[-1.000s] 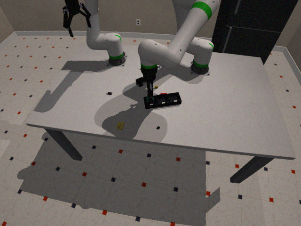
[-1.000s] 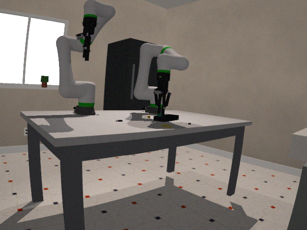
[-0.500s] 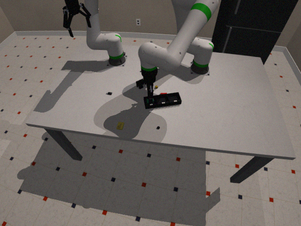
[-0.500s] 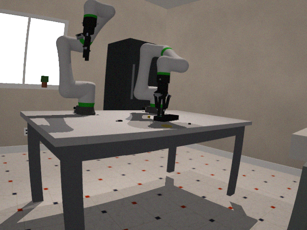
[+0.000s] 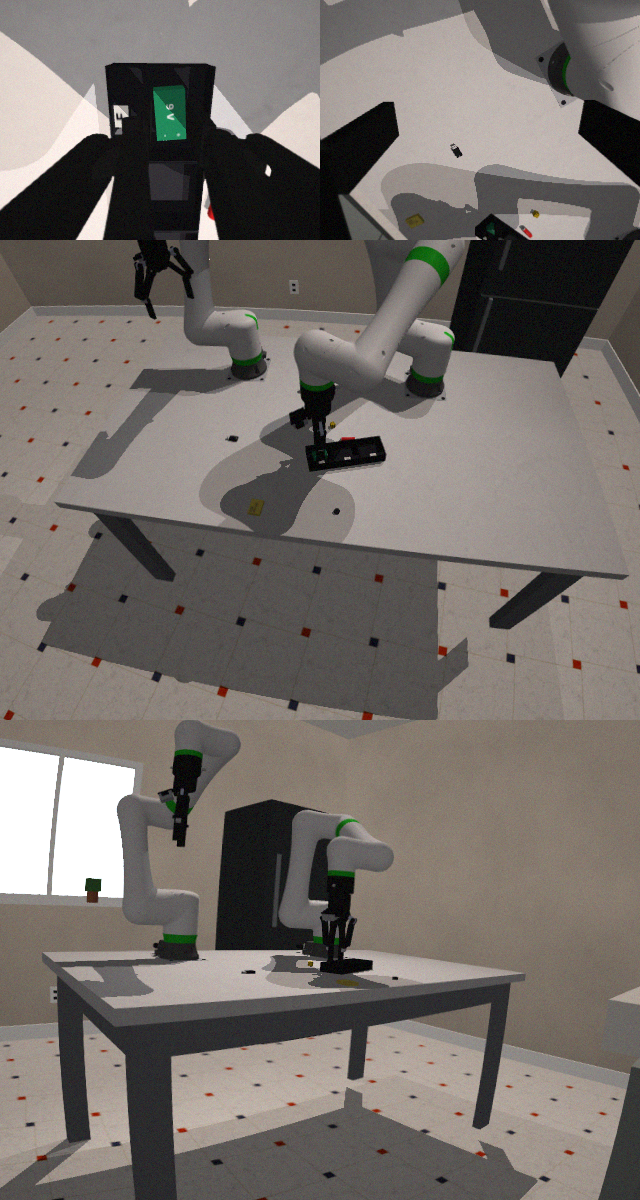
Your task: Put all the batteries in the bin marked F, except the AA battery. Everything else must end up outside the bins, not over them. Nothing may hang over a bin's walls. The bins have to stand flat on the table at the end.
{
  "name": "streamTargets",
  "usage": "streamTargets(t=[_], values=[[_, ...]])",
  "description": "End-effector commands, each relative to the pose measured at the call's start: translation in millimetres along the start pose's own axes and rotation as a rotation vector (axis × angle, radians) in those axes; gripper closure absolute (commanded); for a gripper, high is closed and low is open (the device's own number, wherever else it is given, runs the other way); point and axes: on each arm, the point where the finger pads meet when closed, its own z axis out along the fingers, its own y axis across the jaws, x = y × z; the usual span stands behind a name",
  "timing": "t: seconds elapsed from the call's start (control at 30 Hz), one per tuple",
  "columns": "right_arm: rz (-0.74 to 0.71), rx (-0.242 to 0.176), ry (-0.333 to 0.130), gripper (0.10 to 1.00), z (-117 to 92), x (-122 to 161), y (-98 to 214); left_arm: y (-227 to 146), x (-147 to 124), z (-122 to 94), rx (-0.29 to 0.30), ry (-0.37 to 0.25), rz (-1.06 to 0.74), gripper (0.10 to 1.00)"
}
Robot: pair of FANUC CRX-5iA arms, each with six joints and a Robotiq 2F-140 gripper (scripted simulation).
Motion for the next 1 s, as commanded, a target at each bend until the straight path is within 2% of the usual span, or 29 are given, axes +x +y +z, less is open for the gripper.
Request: streamTargets(t=[0.0,0.27,0.97], values=[[0.0,0.001,0.0,0.098,-0.4,0.1,-0.2,-0.3,0.6,-1.0,0.001,0.002,0.0,0.816],[0.0,0.001,0.0,0.098,-0.4,0.1,-0.2,-0.3,0.6,-1.0,0.001,0.002,0.0,0.816],[0.0,0.001,0.0,0.098,-0.4,0.1,-0.2,-0.3,0.5,-26.4,0.001,0.002,0.0,0.816]])
